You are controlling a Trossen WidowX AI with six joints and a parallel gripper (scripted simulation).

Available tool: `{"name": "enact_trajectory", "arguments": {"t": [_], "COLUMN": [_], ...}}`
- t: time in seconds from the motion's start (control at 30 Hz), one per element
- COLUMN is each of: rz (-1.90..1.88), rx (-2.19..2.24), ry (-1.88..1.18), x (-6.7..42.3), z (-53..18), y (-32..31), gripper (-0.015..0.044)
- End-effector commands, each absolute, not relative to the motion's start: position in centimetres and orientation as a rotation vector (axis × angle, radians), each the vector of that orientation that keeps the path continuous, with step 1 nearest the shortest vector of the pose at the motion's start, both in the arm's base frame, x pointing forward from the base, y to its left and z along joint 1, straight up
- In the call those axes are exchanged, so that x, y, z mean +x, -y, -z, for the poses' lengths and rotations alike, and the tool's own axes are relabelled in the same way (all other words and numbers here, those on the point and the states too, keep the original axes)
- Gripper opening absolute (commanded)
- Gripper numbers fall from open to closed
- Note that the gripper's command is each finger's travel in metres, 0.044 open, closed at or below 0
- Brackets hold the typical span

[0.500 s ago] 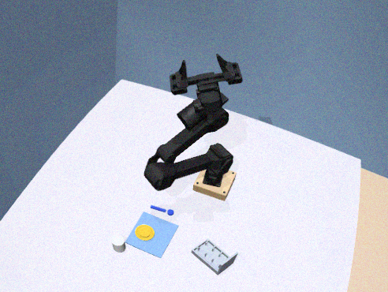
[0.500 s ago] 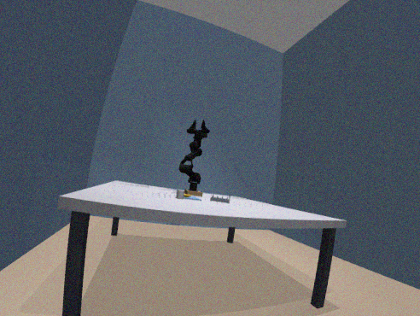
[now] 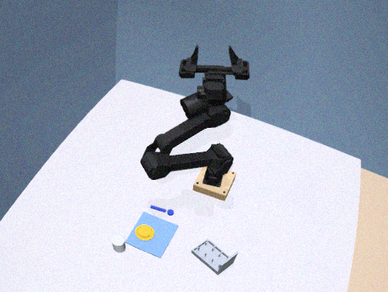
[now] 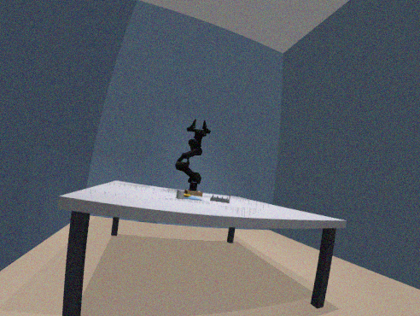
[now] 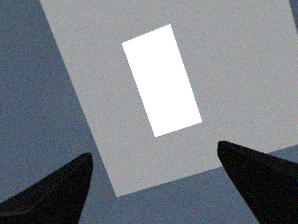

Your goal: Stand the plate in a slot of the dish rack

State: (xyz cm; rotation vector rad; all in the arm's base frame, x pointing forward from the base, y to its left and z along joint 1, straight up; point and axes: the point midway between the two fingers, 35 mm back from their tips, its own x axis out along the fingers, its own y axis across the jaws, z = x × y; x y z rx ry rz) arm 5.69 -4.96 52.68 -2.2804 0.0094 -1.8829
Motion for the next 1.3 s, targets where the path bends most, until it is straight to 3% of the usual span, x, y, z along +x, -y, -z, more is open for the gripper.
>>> {"name": "enact_trajectory", "arguments": {"t": [0.0,0.63,1.27], "rz": [2.034,2.714,3.310], "rx": [-2.318,-2.467,-2.560], "ry": [-0.054,-0.315,-0.563], "x": [3.6,-1.3,1.1], "z": [-53.7,-55.3,-53.8], "y": [3.2,-7.1,-17.2], "gripper": [0.0400,0.0400,0.0400]}}
